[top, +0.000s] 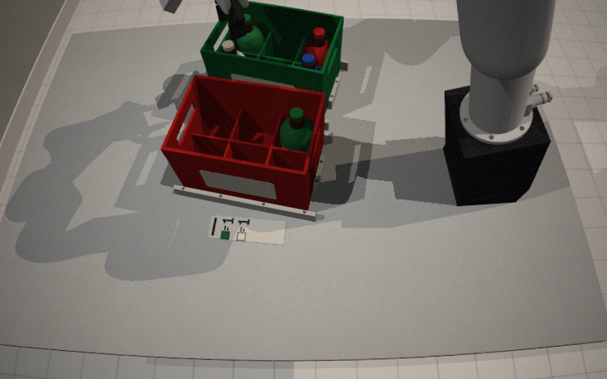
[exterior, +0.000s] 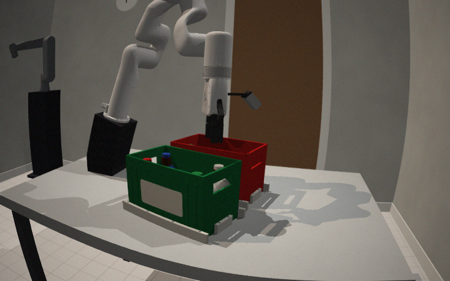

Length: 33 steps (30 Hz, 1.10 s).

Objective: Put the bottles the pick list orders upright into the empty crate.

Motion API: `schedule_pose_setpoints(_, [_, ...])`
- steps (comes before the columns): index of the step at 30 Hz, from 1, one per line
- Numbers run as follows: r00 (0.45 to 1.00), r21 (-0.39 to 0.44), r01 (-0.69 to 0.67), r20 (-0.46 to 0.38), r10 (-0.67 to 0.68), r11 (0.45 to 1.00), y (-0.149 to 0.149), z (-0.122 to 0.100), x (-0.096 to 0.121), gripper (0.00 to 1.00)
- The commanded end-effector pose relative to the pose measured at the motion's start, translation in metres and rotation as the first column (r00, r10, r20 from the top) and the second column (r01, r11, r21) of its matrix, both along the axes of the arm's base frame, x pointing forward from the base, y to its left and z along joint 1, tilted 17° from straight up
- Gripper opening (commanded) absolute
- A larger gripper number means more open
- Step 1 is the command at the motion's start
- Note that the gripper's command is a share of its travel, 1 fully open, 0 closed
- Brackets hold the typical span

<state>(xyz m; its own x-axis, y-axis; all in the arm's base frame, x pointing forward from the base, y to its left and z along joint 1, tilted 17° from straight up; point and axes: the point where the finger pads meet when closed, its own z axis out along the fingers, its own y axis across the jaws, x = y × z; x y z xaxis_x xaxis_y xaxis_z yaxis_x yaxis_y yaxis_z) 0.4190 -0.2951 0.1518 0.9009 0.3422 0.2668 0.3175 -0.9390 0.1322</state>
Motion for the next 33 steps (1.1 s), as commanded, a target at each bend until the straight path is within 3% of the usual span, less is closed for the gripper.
schedule_pose_setpoints(1, [1.000,0.002,-0.001,0.001,0.001,1.000,-0.016,0.004,0.010,0.65])
schedule_pose_setpoints(18, [1.000,0.002,-0.001,0.001,0.001,1.000,-0.026,0.006,0.015,0.65])
schedule_pose_setpoints(33, [1.000,0.002,-0.001,0.001,0.001,1.000,-0.027,-0.011,0.020,0.65])
